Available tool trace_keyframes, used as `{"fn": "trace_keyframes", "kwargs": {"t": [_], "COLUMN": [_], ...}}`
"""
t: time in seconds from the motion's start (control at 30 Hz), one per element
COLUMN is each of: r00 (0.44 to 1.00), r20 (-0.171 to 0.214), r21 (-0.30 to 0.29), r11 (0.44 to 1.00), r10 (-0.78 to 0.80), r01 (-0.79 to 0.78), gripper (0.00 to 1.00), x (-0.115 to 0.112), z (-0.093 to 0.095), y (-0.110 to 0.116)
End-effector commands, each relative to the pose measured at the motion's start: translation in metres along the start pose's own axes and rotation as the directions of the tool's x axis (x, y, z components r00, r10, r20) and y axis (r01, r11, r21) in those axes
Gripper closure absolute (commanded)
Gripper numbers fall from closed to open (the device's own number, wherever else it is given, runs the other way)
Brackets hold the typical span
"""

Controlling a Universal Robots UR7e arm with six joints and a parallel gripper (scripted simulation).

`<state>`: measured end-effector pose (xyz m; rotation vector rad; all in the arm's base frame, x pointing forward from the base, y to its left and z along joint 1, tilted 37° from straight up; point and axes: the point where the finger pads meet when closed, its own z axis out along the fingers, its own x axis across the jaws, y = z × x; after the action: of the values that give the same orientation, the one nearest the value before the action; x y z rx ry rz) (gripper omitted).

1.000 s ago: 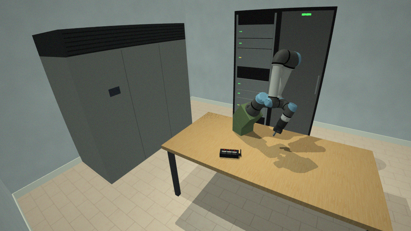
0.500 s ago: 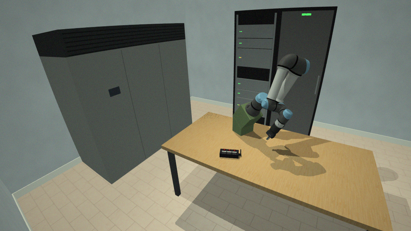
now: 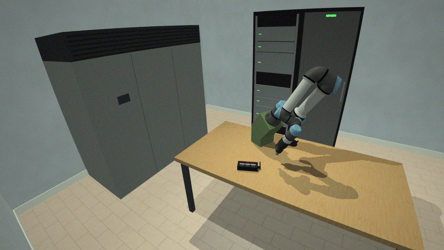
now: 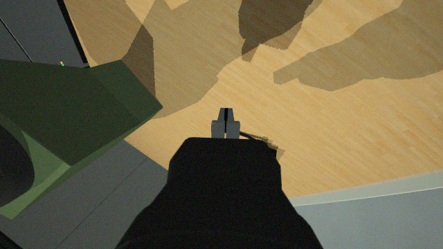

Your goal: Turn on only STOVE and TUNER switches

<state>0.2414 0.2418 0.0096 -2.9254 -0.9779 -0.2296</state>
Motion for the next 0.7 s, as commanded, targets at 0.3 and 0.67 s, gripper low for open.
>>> {"fn": "trace_keyframes", "kwargs": {"t": [0.3, 0.67], "r00": [0.776, 0.457], "r20": [0.141, 0.230], "r21": [0.073, 0.073], "r11": [0.776, 0.453], "r10": [0.614, 0.859], "r01": [-0.627, -0.888], "gripper": [1.00, 1.00], "x": [0.013, 0.000], "z": [0.051, 0.075], "y": [0.100, 0.163]}}
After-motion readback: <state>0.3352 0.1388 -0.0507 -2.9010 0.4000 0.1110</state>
